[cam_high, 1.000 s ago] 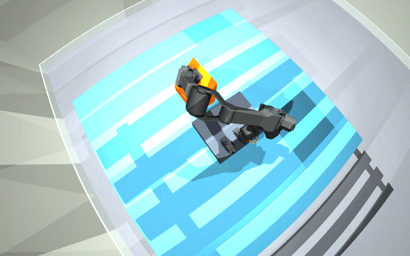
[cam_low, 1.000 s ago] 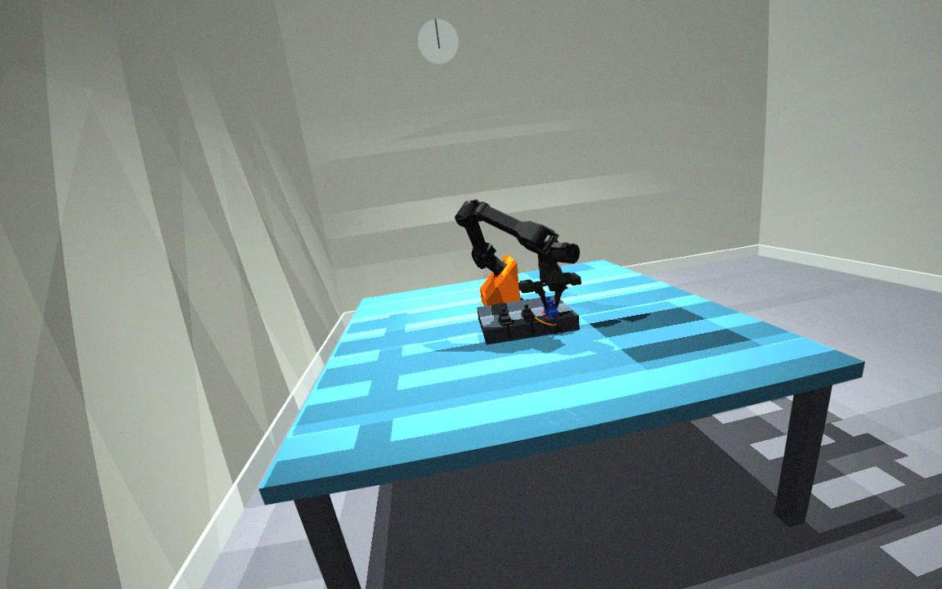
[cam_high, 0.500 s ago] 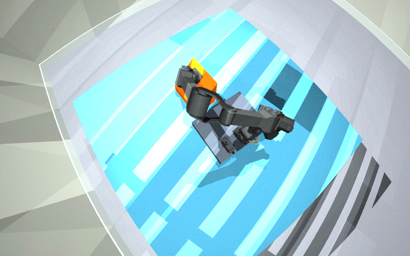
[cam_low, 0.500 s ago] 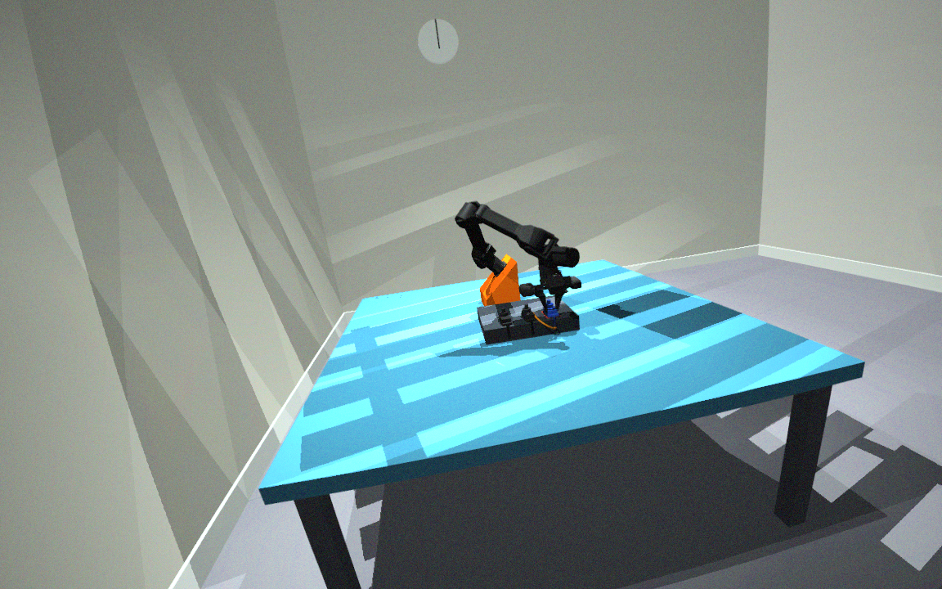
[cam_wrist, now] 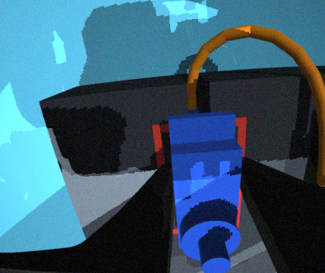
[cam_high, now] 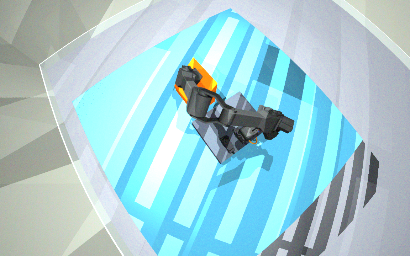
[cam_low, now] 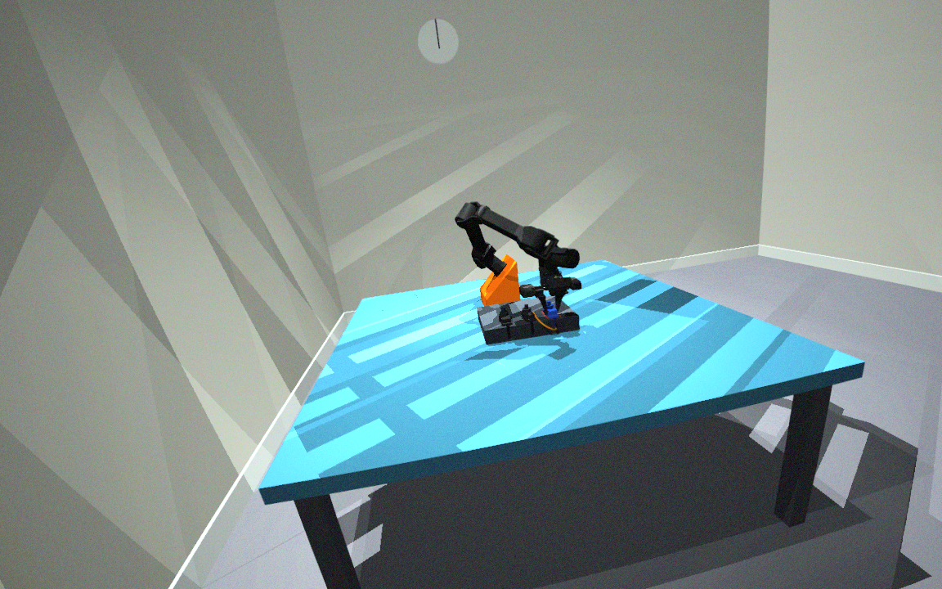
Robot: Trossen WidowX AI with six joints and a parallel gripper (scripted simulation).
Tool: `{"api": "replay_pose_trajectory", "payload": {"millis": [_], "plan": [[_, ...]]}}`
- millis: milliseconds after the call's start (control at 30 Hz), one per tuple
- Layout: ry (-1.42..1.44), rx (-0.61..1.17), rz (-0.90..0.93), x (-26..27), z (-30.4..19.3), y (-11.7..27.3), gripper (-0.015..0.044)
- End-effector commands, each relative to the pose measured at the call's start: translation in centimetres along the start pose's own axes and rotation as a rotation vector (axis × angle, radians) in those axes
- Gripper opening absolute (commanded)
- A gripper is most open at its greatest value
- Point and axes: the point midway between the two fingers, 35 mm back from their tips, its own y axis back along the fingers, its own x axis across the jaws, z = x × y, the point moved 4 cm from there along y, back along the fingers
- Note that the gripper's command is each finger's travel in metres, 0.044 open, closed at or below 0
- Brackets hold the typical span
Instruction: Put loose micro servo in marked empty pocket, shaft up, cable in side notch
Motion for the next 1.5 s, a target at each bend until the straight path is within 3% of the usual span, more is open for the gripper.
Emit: {"api": "replay_pose_trajectory", "payload": {"millis": [0,133,400,533,733,1033,1233,1467], "plan": [[0.006,-0.001,-0.003,0.0,0.0,0.7,0.0187],[0.006,-0.001,-0.002,0.0,-0.3,3.4,0.0187],[0.006,-0.001,-0.002,0.2,-0.5,3.5,0.0187],[0.018,-0.002,0.0,0.6,-2.7,5.0,0.0292],[0.013,0.005,0.003,0.3,-10.5,9.5,0.044],[0.013,0.005,0.002,0.2,-11.0,10.0,0.044],[0.024,0.001,-0.002,0.3,-10.8,14.2,0.044],[0.024,0.001,-0.002,0.3,-10.8,14.5,0.044]]}}
